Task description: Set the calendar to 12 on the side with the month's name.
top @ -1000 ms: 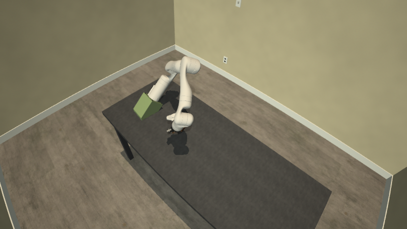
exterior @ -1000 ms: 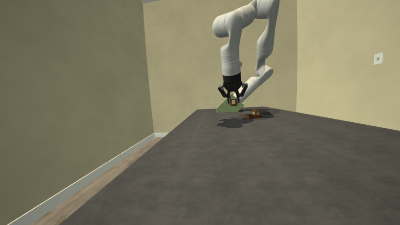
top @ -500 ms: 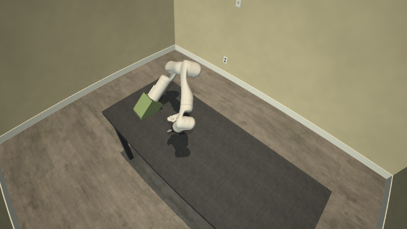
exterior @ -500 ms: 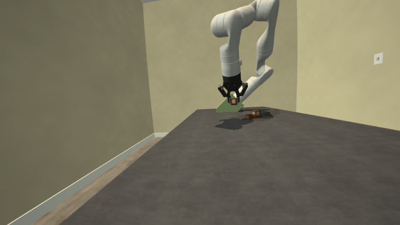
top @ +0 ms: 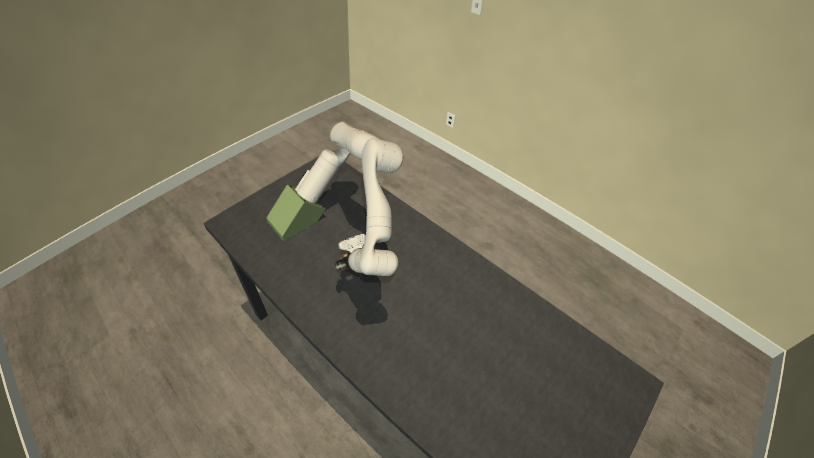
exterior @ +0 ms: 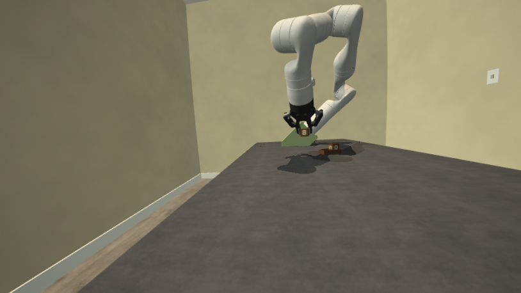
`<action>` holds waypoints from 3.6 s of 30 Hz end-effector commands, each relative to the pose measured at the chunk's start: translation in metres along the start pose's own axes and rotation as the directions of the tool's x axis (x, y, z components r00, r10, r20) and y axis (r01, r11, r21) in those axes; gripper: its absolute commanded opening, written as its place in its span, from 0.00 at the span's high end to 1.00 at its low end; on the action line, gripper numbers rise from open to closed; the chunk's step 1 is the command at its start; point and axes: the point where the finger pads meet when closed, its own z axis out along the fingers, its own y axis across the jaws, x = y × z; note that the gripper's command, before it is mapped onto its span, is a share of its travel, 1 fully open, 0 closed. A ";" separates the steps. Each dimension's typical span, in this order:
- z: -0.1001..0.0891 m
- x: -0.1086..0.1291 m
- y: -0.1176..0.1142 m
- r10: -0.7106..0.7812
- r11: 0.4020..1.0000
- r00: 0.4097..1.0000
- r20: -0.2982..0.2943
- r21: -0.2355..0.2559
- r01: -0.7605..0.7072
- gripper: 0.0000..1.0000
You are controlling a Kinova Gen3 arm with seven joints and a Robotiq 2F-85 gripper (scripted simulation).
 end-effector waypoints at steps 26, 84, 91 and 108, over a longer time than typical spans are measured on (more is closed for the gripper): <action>0.004 -0.005 -0.001 -0.001 1.000 1.000 -0.027 0.001 0.001 0.74; 0.050 -0.048 -0.001 -0.001 1.000 1.000 -0.027 0.001 0.001 0.74; 0.050 -0.048 -0.001 -0.001 1.000 1.000 -0.027 0.001 0.001 0.74; 0.050 -0.048 -0.001 -0.001 1.000 1.000 -0.027 0.001 0.001 0.74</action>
